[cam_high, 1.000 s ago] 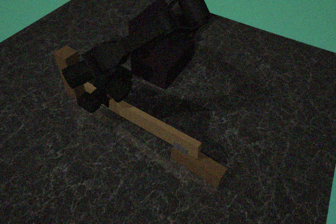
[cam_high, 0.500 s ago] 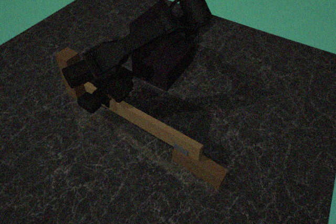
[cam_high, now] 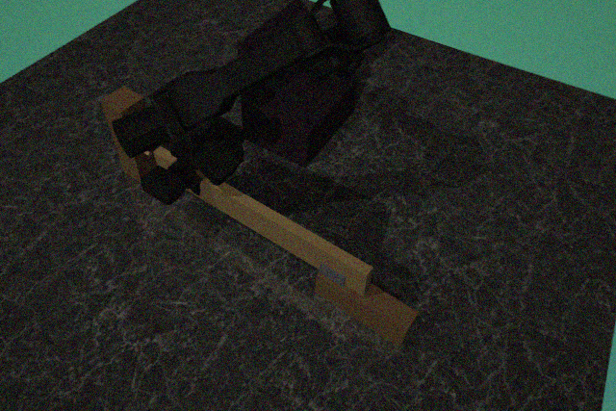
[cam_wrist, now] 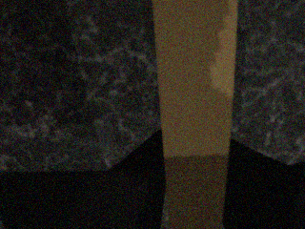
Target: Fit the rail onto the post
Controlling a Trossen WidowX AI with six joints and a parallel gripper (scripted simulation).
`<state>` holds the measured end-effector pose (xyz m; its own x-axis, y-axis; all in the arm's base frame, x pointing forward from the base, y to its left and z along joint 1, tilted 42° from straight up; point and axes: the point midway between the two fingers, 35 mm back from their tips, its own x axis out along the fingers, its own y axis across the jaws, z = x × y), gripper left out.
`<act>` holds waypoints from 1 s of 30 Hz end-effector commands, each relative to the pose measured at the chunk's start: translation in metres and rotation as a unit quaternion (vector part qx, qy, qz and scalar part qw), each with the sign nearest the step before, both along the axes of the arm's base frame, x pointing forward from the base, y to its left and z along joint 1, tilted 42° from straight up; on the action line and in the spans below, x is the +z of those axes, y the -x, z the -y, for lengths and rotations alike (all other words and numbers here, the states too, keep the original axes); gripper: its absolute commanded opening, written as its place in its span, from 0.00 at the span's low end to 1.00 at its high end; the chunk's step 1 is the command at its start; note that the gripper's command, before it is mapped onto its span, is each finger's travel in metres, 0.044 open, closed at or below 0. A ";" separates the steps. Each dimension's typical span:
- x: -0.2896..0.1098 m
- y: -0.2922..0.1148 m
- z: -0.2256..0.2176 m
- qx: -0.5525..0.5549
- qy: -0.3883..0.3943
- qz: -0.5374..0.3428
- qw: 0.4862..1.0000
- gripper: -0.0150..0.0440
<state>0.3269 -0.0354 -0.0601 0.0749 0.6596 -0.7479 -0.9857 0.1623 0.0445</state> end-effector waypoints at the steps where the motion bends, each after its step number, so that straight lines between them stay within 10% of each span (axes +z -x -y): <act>1: 0.008 -0.006 0.008 -0.009 0.001 0.012 1.000 0.25; 30: 0.014 -0.004 0.013 -0.009 0.001 0.012 1.000 0.25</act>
